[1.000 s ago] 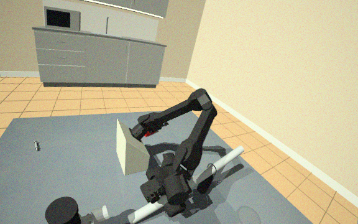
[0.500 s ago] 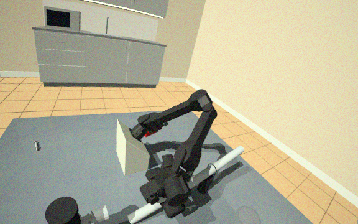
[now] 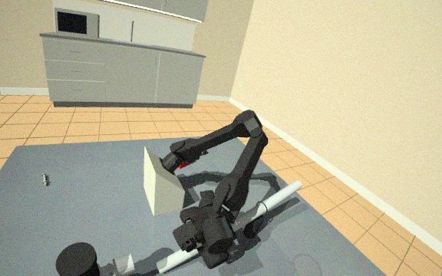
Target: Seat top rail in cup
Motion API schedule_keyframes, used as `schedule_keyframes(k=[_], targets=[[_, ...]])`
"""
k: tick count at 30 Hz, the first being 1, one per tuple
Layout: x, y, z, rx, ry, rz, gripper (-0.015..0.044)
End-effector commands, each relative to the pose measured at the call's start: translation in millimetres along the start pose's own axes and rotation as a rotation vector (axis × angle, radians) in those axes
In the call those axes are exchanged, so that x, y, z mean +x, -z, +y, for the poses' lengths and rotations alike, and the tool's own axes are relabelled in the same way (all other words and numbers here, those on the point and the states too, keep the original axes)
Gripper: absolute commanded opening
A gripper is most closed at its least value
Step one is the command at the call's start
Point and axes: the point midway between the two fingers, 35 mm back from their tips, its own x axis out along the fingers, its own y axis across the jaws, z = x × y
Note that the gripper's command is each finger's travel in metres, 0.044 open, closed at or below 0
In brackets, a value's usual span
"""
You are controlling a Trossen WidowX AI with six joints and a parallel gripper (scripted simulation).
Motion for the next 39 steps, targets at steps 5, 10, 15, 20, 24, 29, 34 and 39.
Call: schedule_keyframes(k=[5, 10, 15, 20, 24, 29, 34, 39], targets=[[-7, -2, 1, 0.004, 0.003, -0.011, 0.0], [-28, -17, 5, -0.012, -0.001, -0.114, 0.0], [-61, -38, 8, -0.028, 0.003, -0.258, 0.0], [-71, -44, 8, -0.031, 0.007, -0.3, 0.0], [-71, -44, 8, -0.031, 0.007, -0.3, 0.0], [-71, -44, 8, -0.031, 0.007, -0.3, 0.0], [-65, -39, 7, -0.028, 0.013, -0.281, 0.0], [-65, -39, 7, -0.028, 0.013, -0.281, 0.0]])
